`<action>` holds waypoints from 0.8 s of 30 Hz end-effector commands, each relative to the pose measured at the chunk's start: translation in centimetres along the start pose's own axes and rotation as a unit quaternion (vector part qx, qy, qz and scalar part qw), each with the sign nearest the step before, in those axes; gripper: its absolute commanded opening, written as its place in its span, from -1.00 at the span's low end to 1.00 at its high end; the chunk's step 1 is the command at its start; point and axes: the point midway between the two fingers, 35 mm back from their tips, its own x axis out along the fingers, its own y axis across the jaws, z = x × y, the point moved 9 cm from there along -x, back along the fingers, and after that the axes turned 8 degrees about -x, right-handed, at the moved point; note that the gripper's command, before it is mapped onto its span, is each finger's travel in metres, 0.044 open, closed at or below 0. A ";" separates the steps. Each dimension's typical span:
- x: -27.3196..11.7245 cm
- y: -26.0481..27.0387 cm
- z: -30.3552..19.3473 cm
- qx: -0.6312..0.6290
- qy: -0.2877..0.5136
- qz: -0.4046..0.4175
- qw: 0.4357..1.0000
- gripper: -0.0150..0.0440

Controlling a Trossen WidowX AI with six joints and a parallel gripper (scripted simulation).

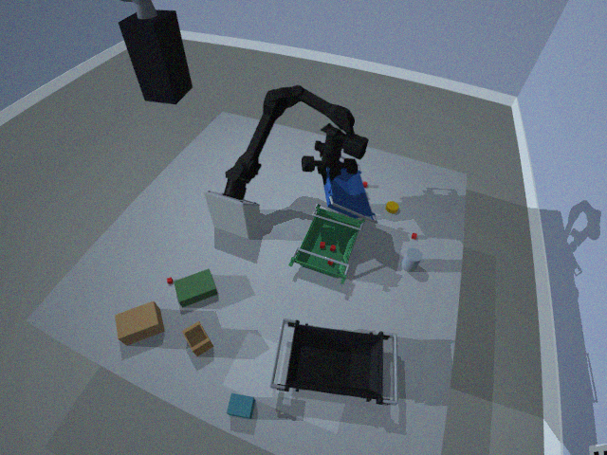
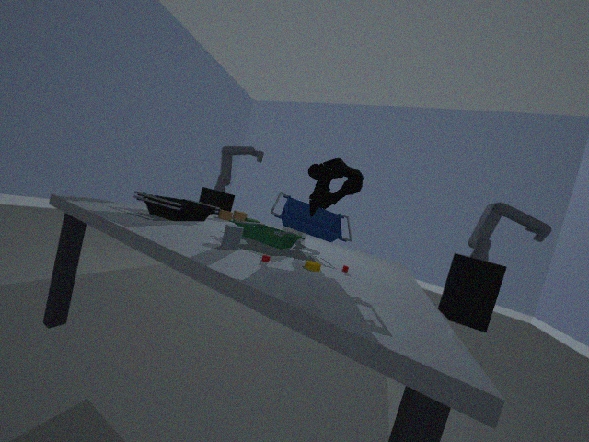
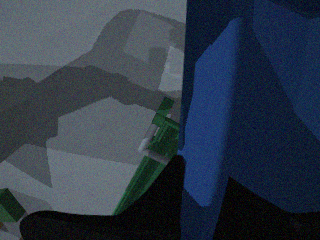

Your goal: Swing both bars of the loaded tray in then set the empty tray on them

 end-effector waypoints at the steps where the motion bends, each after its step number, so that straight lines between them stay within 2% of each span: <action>1: -0.7 0.2 -1.6 0.019 0.002 -0.012 1.000 -0.49; 24: -1.1 4.1 -11.6 0.155 -0.028 -0.026 0.987 -0.49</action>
